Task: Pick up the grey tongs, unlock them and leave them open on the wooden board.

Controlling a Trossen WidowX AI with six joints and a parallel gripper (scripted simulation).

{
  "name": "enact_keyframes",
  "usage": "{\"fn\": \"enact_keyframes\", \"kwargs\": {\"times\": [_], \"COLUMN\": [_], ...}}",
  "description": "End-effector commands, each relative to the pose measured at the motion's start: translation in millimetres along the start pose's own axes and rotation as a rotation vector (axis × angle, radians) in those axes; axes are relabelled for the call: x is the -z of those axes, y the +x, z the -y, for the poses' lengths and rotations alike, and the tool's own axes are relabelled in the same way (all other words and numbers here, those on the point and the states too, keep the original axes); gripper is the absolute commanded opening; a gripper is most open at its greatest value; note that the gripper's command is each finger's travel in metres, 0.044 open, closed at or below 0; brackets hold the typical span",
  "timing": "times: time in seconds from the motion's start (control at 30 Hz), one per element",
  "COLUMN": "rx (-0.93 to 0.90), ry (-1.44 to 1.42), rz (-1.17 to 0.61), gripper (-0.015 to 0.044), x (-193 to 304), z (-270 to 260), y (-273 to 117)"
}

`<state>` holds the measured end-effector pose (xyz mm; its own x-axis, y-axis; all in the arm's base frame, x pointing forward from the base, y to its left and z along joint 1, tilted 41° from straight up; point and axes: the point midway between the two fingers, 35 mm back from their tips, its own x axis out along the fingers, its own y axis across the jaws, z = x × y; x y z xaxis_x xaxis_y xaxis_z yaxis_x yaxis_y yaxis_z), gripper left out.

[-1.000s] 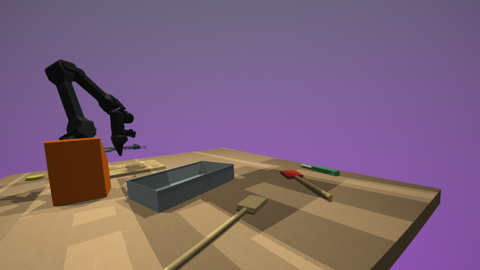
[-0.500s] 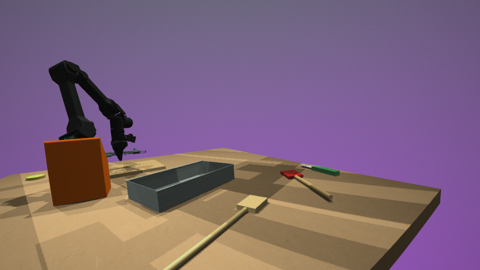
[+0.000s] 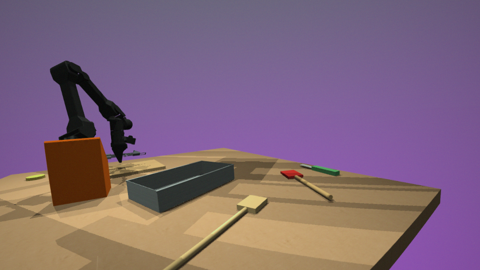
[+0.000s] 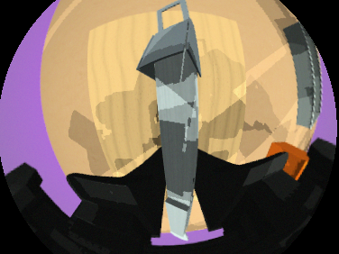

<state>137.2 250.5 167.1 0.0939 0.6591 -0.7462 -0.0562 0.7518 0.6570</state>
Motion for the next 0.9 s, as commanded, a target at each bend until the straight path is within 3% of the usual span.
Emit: {"fn": "enact_keyframes", "kwargs": {"times": [0.0,0.5,0.7,0.87], "rx": [0.0,0.0,0.003,0.024], "ry": [0.0,0.0,-0.002,-0.007], "rz": [0.0,0.0,0.001,0.001], "gripper": [0.0034,0.0427,0.044,0.044], "x": [0.0,0.0,-5.3,-45.3], "z": [-0.1,-0.1,-1.4,-8.7], "y": [-0.1,-0.1,-2.3,-20.6]}}
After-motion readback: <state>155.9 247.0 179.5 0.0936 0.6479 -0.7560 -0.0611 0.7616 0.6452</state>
